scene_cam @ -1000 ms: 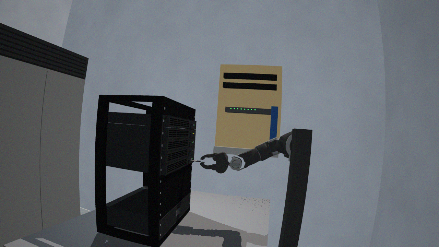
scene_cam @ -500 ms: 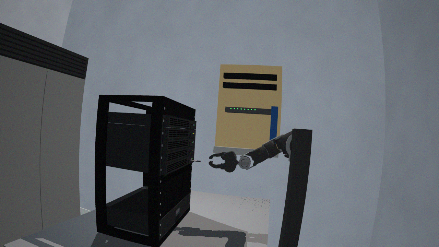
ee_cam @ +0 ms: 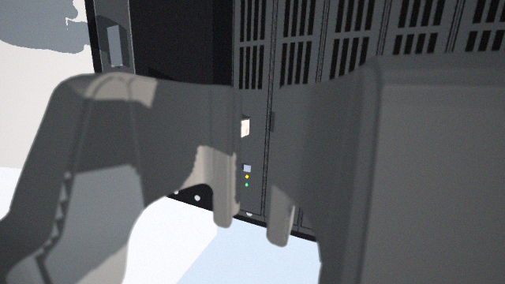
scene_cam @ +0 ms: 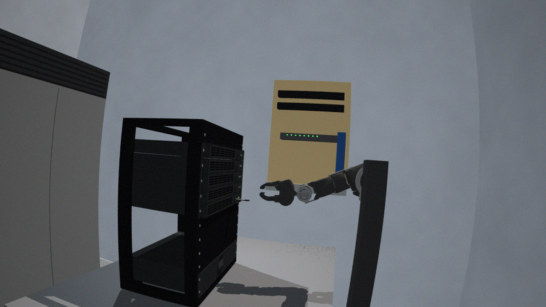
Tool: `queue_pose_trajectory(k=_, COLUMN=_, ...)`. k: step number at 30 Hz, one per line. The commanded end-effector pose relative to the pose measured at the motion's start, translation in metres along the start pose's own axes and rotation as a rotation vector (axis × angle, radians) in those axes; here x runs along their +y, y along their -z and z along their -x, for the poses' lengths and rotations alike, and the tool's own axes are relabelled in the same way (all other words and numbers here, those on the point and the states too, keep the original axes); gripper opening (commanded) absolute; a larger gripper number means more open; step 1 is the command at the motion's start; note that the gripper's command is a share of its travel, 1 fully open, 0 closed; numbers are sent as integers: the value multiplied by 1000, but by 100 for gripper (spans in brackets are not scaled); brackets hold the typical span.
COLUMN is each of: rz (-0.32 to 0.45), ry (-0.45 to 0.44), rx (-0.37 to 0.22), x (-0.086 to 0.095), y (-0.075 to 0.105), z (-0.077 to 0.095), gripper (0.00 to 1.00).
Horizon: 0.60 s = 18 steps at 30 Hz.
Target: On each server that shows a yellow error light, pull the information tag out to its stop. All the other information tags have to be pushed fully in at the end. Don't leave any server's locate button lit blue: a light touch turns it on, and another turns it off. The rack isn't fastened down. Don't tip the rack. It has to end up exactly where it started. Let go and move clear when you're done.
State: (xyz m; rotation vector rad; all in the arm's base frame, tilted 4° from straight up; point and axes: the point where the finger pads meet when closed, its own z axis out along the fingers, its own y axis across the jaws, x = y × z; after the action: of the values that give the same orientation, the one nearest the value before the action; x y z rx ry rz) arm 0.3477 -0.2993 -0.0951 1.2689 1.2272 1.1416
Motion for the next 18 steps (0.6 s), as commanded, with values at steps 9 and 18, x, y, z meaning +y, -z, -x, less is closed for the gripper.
queue_pose_trajectory(k=9, rz=-2, ry=1, rx=-1, x=1, y=-2, z=0, gripper=10)
queue_pose_trajectory(k=18, rz=-2, ry=0, rx=2, x=1, y=-36, z=0, gripper=10)
